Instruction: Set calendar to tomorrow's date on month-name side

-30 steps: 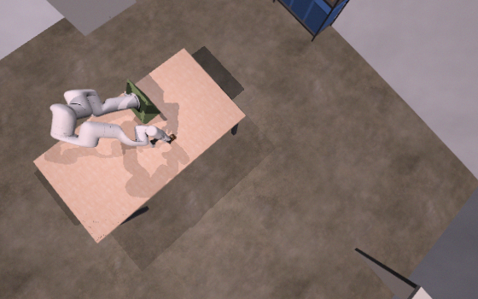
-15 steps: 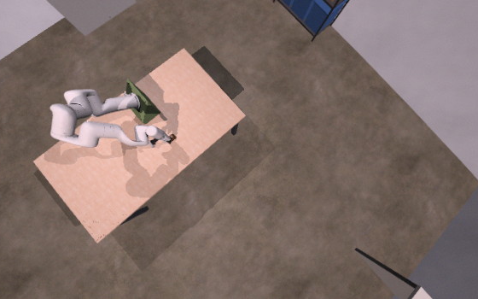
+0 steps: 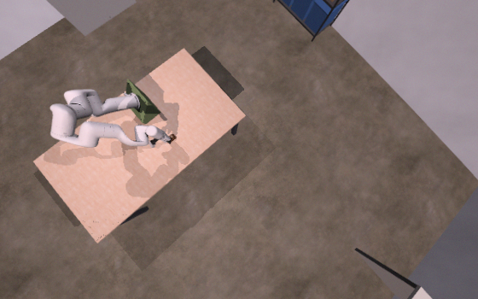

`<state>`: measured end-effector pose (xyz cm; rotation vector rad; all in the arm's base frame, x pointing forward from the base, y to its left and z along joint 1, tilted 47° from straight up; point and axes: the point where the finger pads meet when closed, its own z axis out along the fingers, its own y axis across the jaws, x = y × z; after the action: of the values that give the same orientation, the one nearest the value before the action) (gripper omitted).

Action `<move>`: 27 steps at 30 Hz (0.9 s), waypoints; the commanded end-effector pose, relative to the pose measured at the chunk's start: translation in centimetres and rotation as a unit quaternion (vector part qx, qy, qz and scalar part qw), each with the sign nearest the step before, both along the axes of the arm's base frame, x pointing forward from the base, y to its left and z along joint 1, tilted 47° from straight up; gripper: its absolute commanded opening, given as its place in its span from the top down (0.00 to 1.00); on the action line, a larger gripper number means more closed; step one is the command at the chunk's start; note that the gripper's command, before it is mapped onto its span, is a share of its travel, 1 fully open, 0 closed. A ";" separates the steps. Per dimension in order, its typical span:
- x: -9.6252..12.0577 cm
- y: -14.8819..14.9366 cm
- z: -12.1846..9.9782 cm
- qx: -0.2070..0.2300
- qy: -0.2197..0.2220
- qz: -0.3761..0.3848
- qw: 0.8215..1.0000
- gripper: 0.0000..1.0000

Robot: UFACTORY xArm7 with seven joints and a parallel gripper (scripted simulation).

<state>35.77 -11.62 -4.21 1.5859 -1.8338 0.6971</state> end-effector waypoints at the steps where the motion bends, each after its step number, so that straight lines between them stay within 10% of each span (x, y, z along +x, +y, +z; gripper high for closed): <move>1: 0.1 0.1 0.0 0.001 -0.001 0.001 1.000 0.53; 27: -0.1 -1.3 -1.3 0.001 -0.001 0.001 1.000 0.53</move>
<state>35.60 -12.72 -5.21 1.5858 -1.8338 0.6968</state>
